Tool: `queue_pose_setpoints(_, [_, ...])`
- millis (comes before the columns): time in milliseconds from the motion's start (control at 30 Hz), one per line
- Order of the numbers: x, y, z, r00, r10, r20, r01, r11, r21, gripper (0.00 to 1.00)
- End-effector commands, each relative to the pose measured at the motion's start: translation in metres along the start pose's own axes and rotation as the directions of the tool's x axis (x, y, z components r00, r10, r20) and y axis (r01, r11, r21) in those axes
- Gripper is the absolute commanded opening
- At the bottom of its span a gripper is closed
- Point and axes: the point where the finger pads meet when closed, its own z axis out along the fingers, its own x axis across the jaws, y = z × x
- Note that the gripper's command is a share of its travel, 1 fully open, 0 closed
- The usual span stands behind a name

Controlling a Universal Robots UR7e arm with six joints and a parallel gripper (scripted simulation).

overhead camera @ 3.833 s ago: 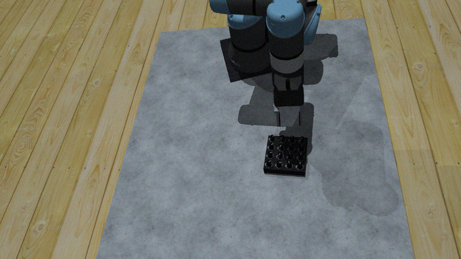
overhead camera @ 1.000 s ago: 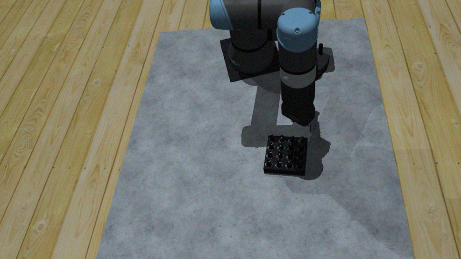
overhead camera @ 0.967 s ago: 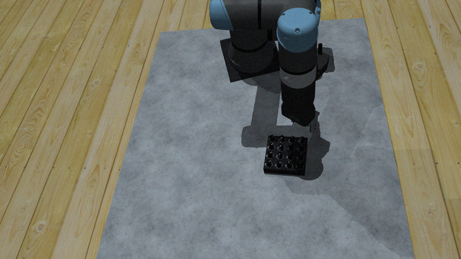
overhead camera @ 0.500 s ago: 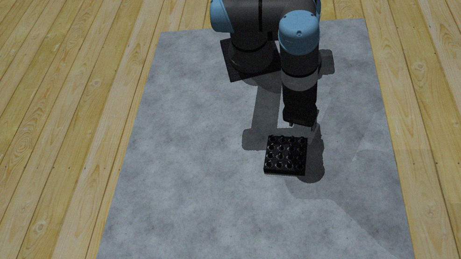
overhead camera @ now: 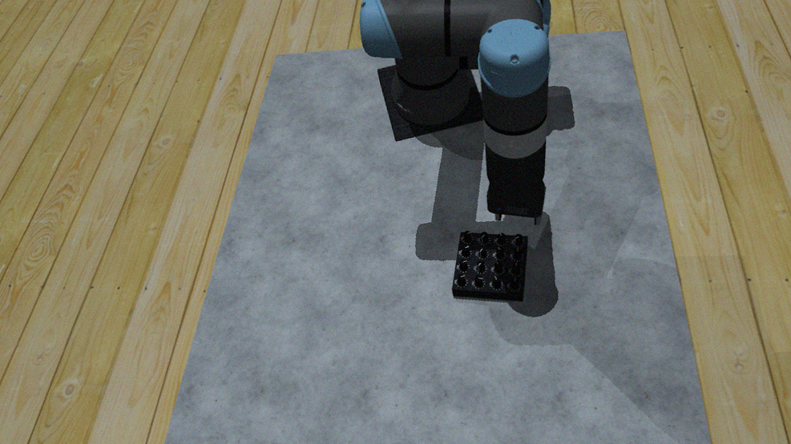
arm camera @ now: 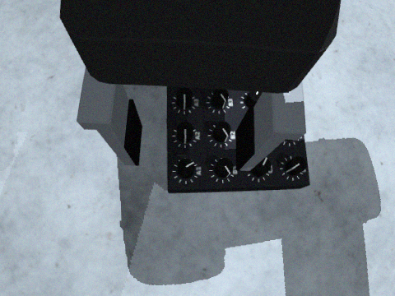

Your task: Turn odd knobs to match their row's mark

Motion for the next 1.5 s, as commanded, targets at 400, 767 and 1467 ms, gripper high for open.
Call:
queue_pose_setpoints(400, [-0.0001, 0.0009, -0.0004, 1.0, -0.025, -0.001, 0.025, 1.0, -0.001, 0.46])
queue_pose_setpoints(767, [-0.0001, 0.0009, -0.0004, 1.0, -0.025, -0.001, 0.025, 1.0, -0.001, 0.46])
queue_pose_setpoints(1467, [-0.0001, 0.0009, -0.0004, 1.0, -0.025, -0.001, 0.025, 1.0, -0.001, 0.46])
